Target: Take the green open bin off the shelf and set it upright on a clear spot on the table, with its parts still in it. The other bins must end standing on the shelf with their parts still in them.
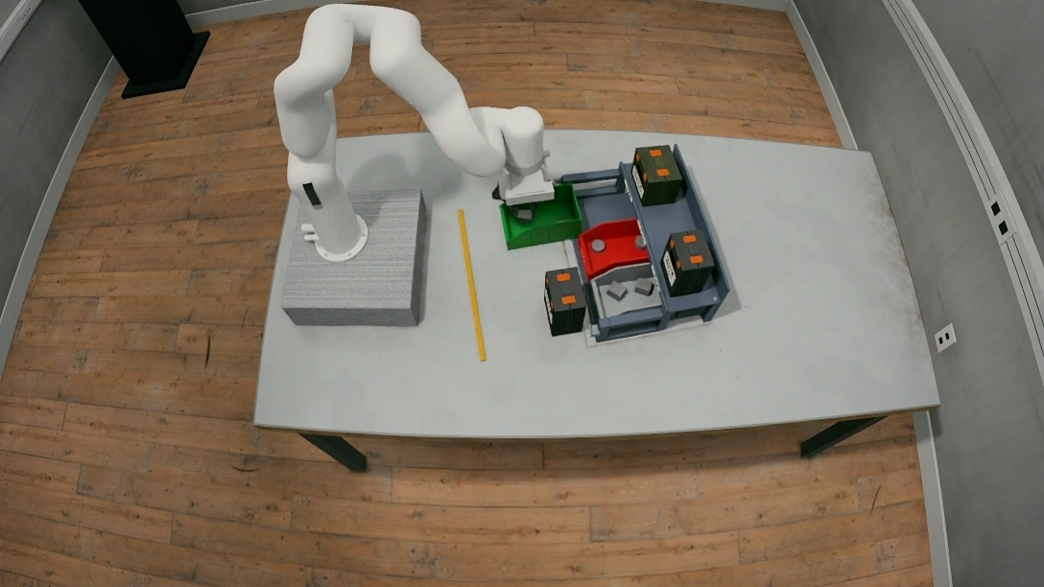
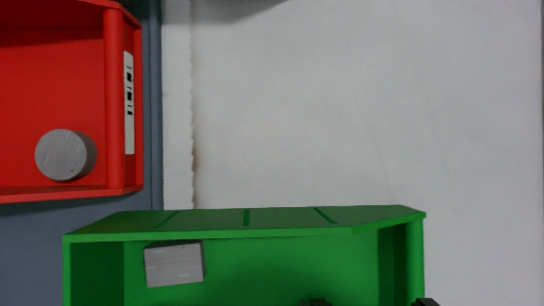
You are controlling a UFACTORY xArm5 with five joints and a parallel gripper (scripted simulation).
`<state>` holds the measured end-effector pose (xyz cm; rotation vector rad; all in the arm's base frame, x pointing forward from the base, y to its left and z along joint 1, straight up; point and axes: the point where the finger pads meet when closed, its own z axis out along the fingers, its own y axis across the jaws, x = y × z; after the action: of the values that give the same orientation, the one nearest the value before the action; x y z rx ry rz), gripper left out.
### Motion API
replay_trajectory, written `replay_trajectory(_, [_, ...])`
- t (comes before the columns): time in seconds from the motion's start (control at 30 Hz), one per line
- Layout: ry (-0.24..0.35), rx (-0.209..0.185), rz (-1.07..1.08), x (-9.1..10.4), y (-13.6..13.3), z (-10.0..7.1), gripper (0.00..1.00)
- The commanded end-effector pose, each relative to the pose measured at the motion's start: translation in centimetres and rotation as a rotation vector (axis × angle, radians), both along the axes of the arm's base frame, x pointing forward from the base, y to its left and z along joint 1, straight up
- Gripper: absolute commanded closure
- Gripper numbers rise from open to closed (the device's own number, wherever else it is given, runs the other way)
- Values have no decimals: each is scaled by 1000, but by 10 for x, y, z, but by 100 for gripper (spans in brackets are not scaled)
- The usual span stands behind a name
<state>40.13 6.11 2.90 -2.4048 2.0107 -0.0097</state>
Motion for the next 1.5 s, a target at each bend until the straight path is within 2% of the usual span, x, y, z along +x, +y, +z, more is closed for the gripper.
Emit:
replay_trajectory(0.0, [-3,1,0,11,3,4,66])
replay_trajectory(1.47, [-4,1,0,90,27,27,66])
